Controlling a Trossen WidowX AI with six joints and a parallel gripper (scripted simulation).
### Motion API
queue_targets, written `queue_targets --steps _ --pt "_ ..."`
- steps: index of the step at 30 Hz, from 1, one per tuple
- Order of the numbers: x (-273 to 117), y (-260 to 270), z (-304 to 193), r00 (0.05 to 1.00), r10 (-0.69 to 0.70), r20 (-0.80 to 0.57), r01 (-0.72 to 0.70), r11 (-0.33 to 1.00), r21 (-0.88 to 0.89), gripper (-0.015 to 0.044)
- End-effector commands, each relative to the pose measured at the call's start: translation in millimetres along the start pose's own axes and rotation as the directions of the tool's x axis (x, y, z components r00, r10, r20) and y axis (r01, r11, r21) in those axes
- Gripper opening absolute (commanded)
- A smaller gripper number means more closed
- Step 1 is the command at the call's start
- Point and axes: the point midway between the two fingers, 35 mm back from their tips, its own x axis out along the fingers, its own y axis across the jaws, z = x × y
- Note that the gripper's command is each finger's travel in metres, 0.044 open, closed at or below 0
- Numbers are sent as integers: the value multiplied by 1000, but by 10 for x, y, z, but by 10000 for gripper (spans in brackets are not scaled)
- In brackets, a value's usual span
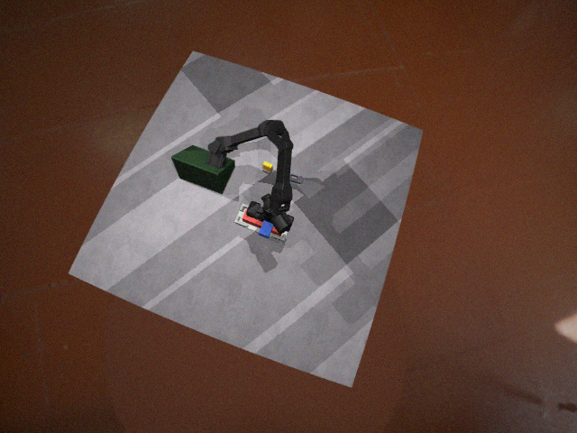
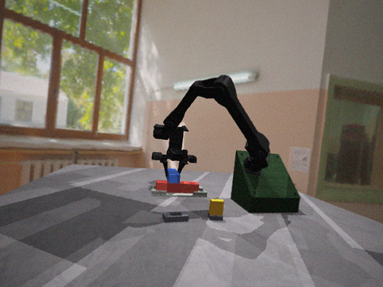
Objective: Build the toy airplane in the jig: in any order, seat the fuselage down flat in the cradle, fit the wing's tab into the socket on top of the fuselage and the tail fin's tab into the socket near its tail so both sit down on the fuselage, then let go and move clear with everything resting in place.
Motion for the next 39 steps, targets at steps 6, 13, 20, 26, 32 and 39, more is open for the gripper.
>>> queue_targets --steps 6,13,20,26,32,39 --pt "23 10 0 1000 0 3 0 1000 3 195" --pt "7 1 -3 1000 -3 0 3 1000 -1 175" --pt "7 1 -3 1000 -3 0 3 1000 -1 109" --pt "7 1 -3 1000 -3 0 3 1000 -1 56" --pt "7 1 -3 1000 -3 0 3 1000 -1 214" --pt "7 1 -3 1000 -3 0 3 1000 -1 397"
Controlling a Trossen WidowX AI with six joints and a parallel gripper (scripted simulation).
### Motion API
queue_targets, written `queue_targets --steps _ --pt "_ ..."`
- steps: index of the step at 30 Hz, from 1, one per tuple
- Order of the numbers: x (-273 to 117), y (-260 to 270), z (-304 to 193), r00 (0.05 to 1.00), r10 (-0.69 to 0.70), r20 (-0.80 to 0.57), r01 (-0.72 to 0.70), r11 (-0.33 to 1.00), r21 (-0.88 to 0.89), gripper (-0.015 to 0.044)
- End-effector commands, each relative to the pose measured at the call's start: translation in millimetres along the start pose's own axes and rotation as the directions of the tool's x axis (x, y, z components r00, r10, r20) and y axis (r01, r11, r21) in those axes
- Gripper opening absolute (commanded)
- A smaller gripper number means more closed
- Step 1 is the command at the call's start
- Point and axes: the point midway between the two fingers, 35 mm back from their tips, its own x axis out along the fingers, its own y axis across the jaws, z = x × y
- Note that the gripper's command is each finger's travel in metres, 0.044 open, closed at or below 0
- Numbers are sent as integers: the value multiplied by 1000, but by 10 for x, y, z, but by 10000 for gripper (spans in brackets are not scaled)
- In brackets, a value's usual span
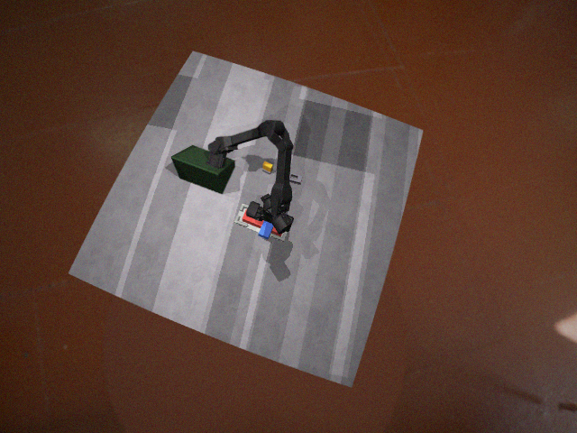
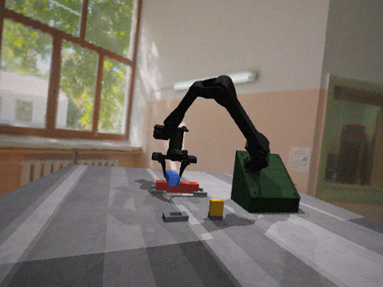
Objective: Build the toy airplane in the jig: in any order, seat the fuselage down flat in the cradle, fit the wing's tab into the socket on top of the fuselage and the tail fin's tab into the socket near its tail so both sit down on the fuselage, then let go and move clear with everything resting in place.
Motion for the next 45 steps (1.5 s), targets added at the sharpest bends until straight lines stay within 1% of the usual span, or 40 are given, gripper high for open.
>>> queue_targets --steps 1,2,12,13,16,18,25,27,29,31,33,37,39,41,42,45 --pt "-2 -1 2 1000 0 0 0 1000 0 424" --pt "-2 -1 2 1000 0 0 0 1000 0 440" --pt "-30 -5 -1 1000 0 0 0 1000 0 440" --pt "-112 -15 -8 1000 0 -2 0 1000 1 440" --pt "-615 -28 -23 1000 1 -5 -1 1000 5 440" --pt "-842 -9 -12 1000 3 -3 -3 1000 4 440" --pt "-871 -11 -31 1000 3 -2 -3 1000 4 440" --pt "-869 -12 -32 1000 3 -2 -3 998 68 440" --pt "-865 -14 -34 1000 3 -3 -2 970 243 440" --pt "-861 -16 -37 1000 3 -3 -1 904 427 440" --pt "-857 -18 -39 1000 2 -3 0 804 595 440" --pt "-849 -23 -40 1000 2 -3 1 517 856 440" --pt "-845 -26 -40 1000 3 -3 2 341 940 440" --pt "-841 -29 -40 1000 3 -3 2 152 988 440" --pt "-839 -31 -39 1000 3 -3 2 80 997 440" --pt "-836 -32 -39 1000 3 -2 3 -61 998 440"
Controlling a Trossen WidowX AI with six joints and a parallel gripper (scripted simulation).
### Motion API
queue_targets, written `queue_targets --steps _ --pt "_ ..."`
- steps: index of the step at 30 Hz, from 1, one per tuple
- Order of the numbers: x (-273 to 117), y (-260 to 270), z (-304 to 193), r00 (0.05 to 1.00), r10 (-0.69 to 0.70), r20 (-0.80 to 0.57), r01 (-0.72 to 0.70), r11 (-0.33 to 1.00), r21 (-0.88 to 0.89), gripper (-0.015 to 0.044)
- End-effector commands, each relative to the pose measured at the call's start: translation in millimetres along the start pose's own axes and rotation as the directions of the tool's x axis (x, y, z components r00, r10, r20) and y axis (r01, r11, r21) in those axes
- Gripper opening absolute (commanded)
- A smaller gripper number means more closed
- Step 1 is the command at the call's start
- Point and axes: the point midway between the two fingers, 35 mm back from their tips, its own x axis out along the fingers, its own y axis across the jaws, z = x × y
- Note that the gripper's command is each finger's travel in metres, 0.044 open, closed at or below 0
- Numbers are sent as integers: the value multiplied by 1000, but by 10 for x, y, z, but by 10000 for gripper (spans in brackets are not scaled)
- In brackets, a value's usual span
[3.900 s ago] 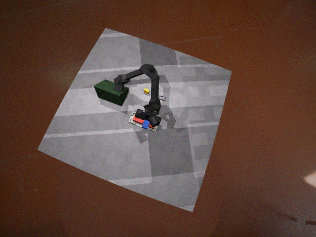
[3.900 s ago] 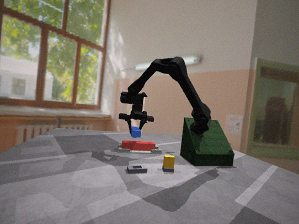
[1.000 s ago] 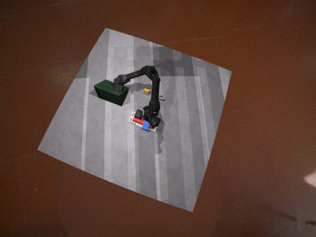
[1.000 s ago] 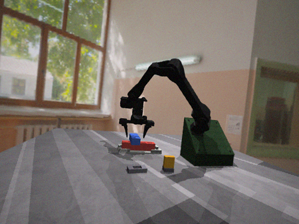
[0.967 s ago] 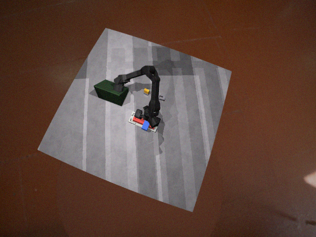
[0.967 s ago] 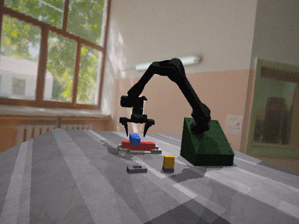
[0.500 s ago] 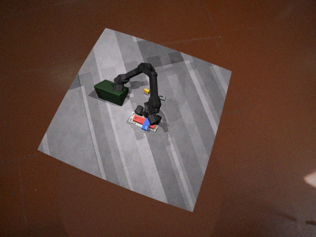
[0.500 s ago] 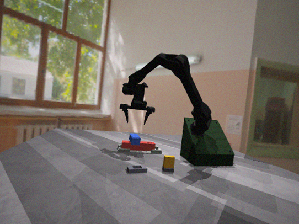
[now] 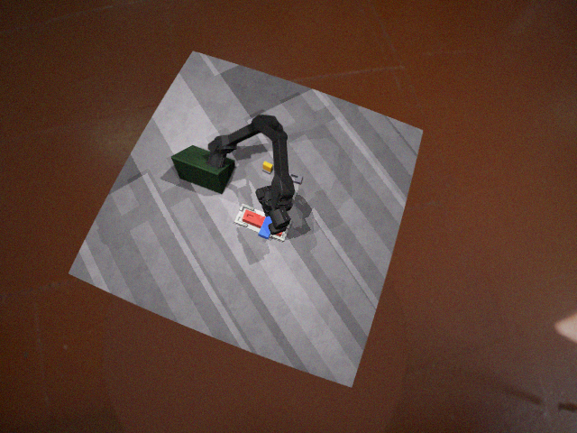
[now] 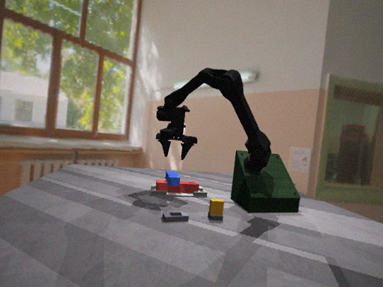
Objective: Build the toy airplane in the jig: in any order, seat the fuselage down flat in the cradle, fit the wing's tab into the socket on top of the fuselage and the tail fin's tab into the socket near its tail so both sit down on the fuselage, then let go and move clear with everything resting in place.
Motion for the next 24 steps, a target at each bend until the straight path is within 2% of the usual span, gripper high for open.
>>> queue_targets --steps 1,24 --pt "10 -15 5 1000 0 -3 2 686 728 440" --pt "-13 52 75 1000 -1 -5 4 680 733 440"
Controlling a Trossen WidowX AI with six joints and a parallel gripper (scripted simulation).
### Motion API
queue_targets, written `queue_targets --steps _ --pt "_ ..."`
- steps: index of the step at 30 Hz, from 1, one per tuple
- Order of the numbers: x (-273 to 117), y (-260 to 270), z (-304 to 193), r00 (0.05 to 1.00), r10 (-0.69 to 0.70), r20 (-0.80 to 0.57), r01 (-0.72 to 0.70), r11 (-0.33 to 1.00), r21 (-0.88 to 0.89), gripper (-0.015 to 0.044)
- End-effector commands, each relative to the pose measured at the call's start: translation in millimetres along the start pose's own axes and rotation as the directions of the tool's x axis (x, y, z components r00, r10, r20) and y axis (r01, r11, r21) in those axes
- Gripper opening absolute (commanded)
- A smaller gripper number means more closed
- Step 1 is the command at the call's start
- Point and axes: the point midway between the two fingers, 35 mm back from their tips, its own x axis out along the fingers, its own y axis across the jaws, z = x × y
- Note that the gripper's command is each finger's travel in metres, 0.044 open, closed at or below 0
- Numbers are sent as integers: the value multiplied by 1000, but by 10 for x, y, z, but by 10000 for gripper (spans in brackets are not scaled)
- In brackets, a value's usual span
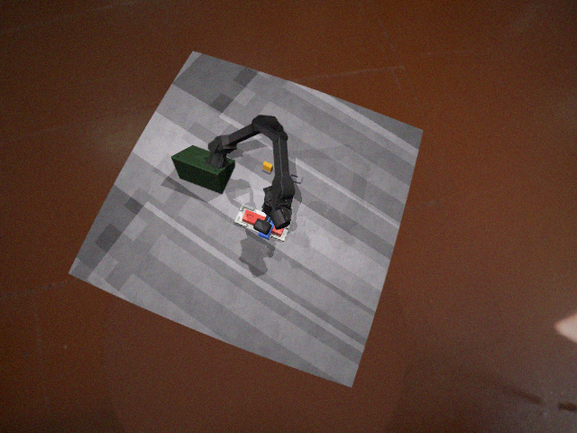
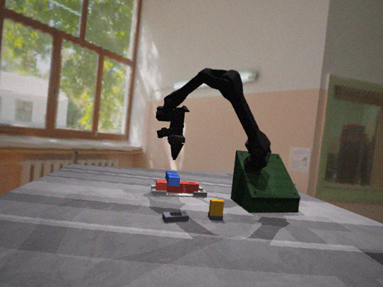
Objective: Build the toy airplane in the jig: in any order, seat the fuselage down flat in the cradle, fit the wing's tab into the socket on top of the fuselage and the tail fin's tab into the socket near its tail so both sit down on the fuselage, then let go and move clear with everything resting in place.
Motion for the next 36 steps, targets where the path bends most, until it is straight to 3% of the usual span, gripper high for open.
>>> queue_targets --steps 1,10,20,30,36 --pt "-46 210 -7 1000 -4 -2 5 1000 17 440" --pt "-163 1432 -332 1000 -14 0 14 1000 23 440" --pt "-36 2376 -1152 1000 8 -8 -8 1000 23 440" --pt "17 2464 -1296 1000 13 -10 -13 1000 22 440" --pt "549 2478 -1303 1000 16 -10 -16 1000 22 440"
